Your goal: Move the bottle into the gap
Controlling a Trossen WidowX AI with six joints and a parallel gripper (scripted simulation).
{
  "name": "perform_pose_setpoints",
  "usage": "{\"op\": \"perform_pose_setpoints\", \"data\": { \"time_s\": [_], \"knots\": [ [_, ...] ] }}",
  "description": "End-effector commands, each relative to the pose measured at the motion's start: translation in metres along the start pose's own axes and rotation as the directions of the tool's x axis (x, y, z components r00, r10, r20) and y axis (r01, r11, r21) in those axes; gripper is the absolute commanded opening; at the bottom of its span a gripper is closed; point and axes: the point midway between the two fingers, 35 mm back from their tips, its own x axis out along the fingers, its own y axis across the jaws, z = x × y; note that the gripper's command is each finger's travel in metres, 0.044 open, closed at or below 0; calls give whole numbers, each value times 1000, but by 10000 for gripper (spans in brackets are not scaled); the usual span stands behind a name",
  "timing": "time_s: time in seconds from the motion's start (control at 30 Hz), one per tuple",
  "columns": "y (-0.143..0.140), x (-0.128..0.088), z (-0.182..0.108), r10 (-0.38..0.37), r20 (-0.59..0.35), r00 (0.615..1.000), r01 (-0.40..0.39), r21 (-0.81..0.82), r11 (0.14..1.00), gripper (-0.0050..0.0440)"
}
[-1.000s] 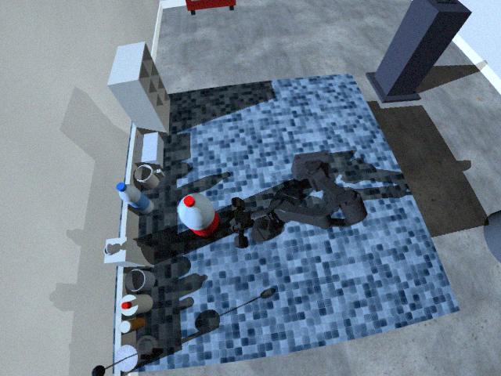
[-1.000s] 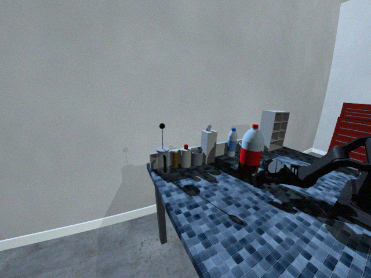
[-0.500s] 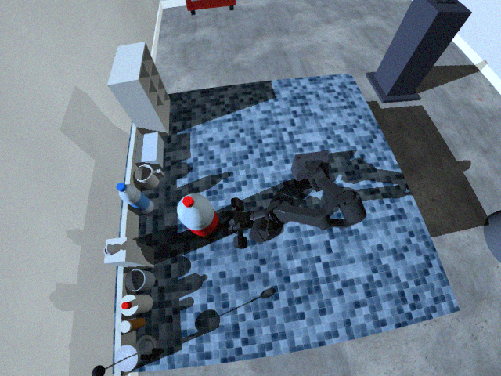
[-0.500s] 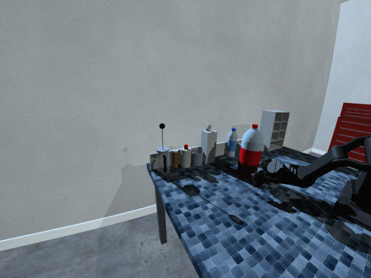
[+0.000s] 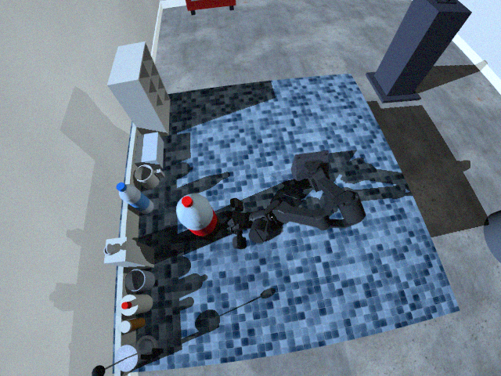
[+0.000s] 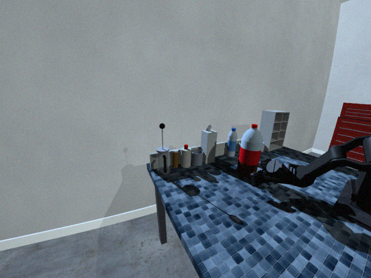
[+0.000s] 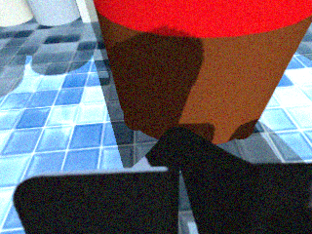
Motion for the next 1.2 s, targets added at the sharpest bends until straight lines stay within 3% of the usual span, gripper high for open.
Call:
{"op": "perform_pose_setpoints", "data": {
  "time_s": [0.0,1.17],
  "knots": [
    [3,6,7,10,12,1000,-10,-4,1000,-50],
    [-3,16,12,6,14,1000,-6,-4,1000,-50]
  ]
}}
